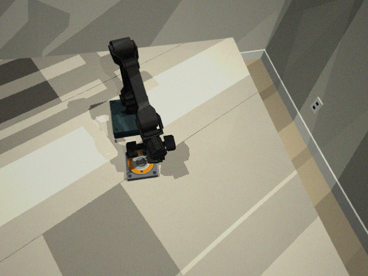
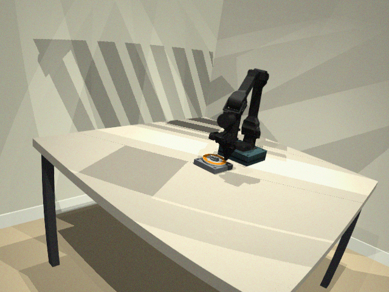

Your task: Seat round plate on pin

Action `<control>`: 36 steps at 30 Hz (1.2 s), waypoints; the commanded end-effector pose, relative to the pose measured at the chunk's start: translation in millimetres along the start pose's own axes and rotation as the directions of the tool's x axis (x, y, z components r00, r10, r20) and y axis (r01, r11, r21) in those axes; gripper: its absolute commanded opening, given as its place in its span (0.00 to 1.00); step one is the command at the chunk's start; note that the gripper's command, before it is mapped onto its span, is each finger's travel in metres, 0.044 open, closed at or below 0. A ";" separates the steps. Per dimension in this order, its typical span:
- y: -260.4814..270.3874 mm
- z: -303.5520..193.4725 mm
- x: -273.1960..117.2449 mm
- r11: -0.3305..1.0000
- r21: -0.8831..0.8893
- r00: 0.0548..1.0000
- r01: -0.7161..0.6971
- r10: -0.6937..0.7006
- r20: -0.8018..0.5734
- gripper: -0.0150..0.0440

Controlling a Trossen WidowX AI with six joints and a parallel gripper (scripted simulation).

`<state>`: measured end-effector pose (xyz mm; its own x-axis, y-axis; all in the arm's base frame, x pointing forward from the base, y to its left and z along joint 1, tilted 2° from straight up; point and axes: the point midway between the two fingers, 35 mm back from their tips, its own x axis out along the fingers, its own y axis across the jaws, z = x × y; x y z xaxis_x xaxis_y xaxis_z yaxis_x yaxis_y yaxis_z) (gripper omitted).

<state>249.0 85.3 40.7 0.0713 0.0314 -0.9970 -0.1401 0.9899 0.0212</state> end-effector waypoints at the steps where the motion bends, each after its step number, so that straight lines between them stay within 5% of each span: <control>1: -3.0 -8.0 3.1 1.000 0.001 1.000 0.009 -0.009 -0.021 0.25; 36: -13.5 -23.2 2.8 1.000 0.001 1.000 0.010 -0.010 -0.022 0.25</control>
<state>233.9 74.2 39.4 0.0679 0.0321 -0.9972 -0.1411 0.9897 0.0223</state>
